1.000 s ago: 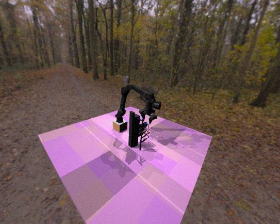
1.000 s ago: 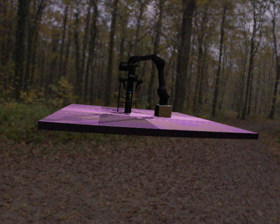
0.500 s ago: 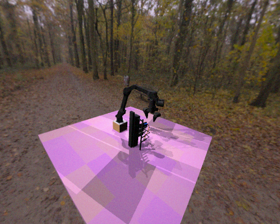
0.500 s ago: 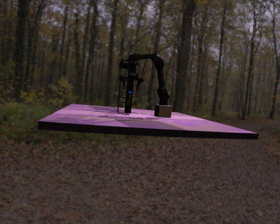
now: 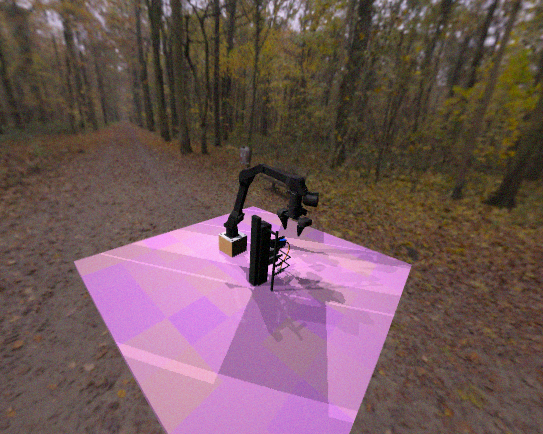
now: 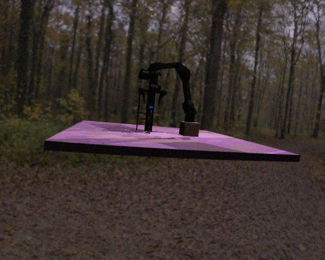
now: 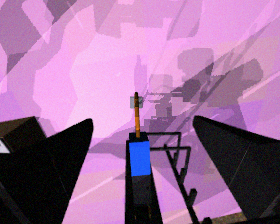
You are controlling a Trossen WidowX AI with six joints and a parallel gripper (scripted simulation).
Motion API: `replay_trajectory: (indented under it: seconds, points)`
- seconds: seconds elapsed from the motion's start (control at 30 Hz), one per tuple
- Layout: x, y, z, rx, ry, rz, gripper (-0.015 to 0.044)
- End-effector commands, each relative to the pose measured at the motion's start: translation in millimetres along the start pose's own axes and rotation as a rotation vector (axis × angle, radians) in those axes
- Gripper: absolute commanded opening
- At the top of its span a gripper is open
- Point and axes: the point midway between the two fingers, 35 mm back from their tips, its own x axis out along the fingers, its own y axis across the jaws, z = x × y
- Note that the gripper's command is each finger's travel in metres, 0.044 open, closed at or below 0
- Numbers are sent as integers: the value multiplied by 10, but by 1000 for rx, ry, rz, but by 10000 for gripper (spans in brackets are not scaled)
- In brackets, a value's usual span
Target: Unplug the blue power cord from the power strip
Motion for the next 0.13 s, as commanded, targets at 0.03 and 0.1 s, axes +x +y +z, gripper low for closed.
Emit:
replay_trajectory:
  seconds: [0.03, 0.1]
  points:
    - [-2, 4, -3, 3, 3, 1, 440]
    - [-2, 4, -3, 3, 3, 1, 440]
